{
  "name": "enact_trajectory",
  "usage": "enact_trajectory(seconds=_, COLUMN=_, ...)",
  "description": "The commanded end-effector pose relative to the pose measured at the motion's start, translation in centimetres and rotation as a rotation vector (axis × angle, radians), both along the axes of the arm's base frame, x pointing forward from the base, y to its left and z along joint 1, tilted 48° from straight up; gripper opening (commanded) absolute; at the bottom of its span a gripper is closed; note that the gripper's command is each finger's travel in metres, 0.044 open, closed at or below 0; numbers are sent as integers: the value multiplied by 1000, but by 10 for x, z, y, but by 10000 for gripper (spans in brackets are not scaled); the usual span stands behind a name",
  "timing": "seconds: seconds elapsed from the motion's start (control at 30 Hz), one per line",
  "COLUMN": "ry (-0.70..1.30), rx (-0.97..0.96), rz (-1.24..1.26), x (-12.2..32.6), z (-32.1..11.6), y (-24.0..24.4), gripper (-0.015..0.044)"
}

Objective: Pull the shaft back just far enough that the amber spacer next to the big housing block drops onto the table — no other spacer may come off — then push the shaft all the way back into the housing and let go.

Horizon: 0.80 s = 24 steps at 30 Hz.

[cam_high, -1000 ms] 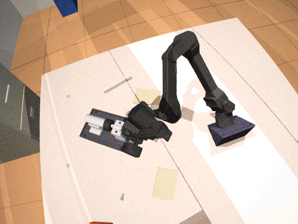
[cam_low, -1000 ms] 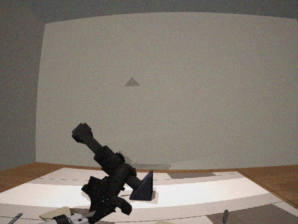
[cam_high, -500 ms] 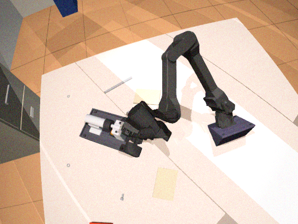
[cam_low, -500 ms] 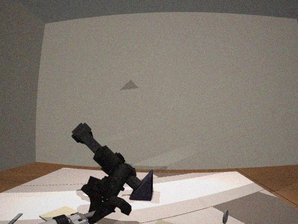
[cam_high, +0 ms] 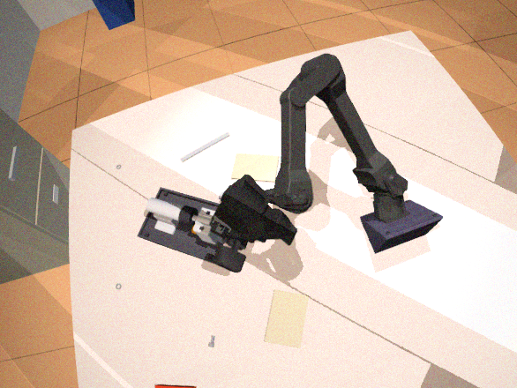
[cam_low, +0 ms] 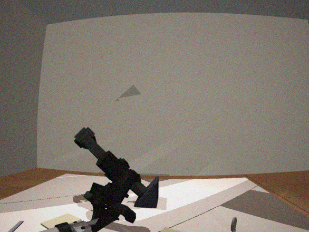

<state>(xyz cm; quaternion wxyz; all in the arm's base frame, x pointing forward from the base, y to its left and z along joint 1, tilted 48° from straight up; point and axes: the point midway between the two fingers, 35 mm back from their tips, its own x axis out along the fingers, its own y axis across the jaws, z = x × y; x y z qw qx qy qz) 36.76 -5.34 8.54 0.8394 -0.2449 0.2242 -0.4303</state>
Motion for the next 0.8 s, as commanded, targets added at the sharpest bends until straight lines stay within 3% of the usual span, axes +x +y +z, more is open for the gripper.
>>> enact_trajectory(seconds=0.0, ry=-5, rx=0, rz=-3, x=1, z=2, y=-1, gripper=0)
enact_trajectory(seconds=0.77, ry=-5, rx=0, rz=-3, x=3, z=3, y=-2, gripper=0)
